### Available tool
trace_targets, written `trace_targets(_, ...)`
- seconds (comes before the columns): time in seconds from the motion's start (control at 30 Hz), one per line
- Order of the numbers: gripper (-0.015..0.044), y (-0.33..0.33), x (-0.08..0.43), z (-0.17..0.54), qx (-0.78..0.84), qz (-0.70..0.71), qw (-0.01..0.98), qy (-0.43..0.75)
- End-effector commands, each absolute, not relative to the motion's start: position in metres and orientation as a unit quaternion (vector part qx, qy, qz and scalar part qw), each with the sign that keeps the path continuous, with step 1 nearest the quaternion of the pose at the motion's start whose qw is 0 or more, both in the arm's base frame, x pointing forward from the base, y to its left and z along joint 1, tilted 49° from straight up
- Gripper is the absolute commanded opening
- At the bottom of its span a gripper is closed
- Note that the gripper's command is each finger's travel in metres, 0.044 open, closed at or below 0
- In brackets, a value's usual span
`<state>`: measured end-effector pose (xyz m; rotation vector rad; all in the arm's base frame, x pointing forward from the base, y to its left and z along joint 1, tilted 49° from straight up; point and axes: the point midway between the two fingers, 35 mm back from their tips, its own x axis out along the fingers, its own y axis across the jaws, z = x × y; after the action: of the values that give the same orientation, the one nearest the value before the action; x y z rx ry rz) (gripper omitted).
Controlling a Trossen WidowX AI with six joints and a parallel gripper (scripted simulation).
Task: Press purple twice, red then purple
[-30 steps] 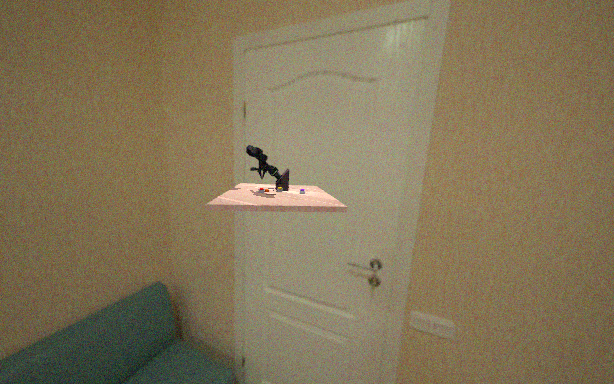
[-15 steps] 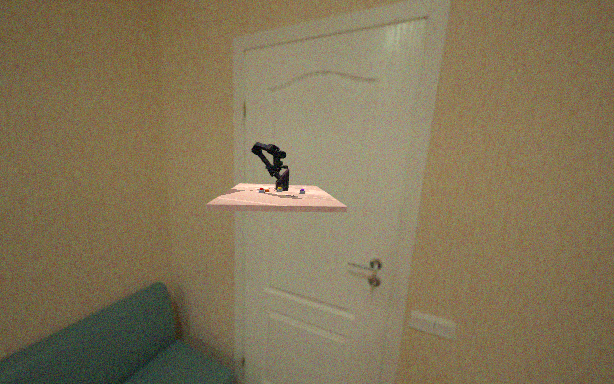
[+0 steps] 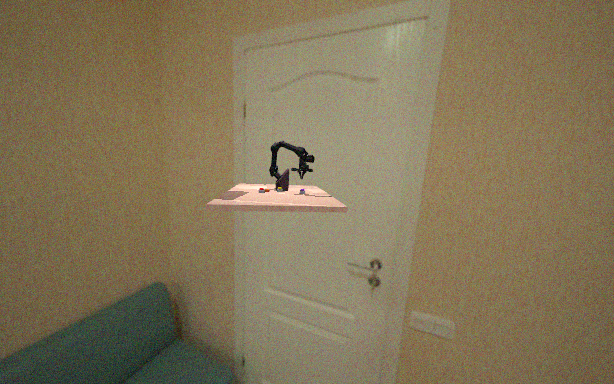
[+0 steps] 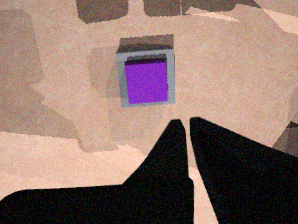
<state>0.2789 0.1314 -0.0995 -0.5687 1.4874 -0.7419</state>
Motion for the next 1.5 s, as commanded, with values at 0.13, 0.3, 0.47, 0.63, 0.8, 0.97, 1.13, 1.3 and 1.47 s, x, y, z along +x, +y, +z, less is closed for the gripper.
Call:
trace_targets(0.13,0.002,0.14,0.275,-0.113,-0.238,-0.334,0.64,0.649)
trace_targets(0.3,0.002,0.111,0.273,-0.14,-0.239,-0.334,0.641,0.649)
trace_targets(0.47,0.002,0.093,0.271,-0.154,-0.239,-0.335,0.64,0.648)
trace_targets(0.63,0.002,0.093,0.271,-0.155,-0.239,-0.335,0.64,0.648)
trace_targets(0.8,0.002,0.087,0.27,-0.16,-0.239,-0.335,0.64,0.648)
trace_targets(0.97,0.002,0.081,0.27,-0.165,-0.239,-0.335,0.64,0.648)
trace_targets(1.13,0.002,0.075,0.269,-0.171,-0.239,-0.336,0.64,0.648)
trace_targets(1.3,0.002,0.069,0.269,-0.176,-0.24,-0.336,0.64,0.648)
trace_targets(1.47,0.002,0.067,0.268,-0.177,-0.24,-0.336,0.64,0.648)
